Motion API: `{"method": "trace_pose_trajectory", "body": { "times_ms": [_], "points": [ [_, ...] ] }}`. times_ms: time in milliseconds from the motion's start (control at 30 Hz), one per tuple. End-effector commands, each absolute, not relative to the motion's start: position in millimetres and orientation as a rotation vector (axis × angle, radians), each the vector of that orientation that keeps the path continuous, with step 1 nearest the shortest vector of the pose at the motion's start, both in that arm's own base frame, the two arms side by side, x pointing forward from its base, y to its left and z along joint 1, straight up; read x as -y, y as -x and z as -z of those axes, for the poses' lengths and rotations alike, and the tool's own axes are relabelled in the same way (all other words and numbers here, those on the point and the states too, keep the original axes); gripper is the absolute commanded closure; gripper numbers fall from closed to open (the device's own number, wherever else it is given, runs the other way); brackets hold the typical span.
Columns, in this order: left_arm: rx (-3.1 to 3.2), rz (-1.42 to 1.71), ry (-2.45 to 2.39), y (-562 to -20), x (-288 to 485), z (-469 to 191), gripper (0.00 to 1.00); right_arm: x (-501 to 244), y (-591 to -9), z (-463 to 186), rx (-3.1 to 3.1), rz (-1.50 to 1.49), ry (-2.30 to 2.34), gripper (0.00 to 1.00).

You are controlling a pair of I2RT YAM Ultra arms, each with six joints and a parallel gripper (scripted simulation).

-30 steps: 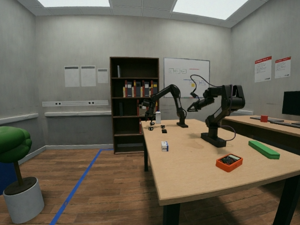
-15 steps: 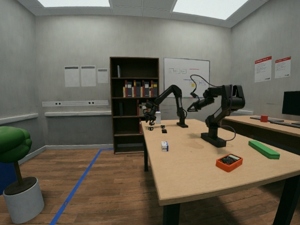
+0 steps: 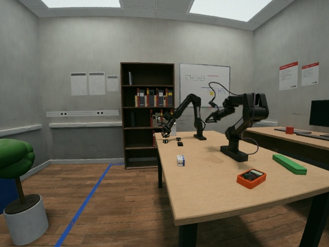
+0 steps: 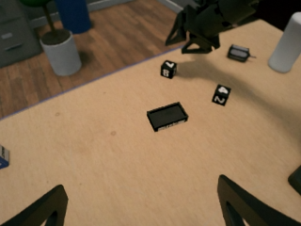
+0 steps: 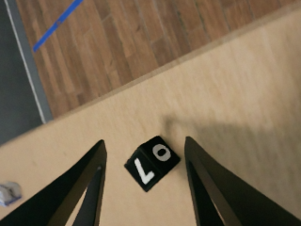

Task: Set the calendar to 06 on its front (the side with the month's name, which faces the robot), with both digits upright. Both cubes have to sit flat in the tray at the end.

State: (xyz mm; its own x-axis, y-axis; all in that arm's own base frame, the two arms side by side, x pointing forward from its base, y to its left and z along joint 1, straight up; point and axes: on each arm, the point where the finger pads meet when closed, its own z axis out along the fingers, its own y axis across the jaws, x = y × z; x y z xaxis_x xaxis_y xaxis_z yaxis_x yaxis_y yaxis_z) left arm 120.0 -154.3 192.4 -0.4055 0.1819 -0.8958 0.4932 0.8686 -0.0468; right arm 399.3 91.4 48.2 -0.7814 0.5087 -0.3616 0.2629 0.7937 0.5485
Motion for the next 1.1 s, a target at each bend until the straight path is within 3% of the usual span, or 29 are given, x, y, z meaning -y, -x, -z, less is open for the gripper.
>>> {"method": "trace_pose_trajectory", "body": {
  "times_ms": [0,700,800,1067],
  "points": [
    [-1.964,0.374,-0.471,-122,153,-204,0.00,-97,-407,-65,-2.363,-0.646,-0.277,0.45],
    [-1.964,0.374,-0.471,-122,153,-204,0.00,-104,-379,-72,-2.046,-0.362,0.447,0.45],
    [-1.964,0.374,-0.471,-122,153,-204,0.00,-102,-358,-37,-2.123,-0.288,0.537,0.45],
    [-1.964,0.374,-0.471,-122,153,-204,0.00,-107,-344,-29,-2.120,-0.312,0.583,0.45]
  ]
}}
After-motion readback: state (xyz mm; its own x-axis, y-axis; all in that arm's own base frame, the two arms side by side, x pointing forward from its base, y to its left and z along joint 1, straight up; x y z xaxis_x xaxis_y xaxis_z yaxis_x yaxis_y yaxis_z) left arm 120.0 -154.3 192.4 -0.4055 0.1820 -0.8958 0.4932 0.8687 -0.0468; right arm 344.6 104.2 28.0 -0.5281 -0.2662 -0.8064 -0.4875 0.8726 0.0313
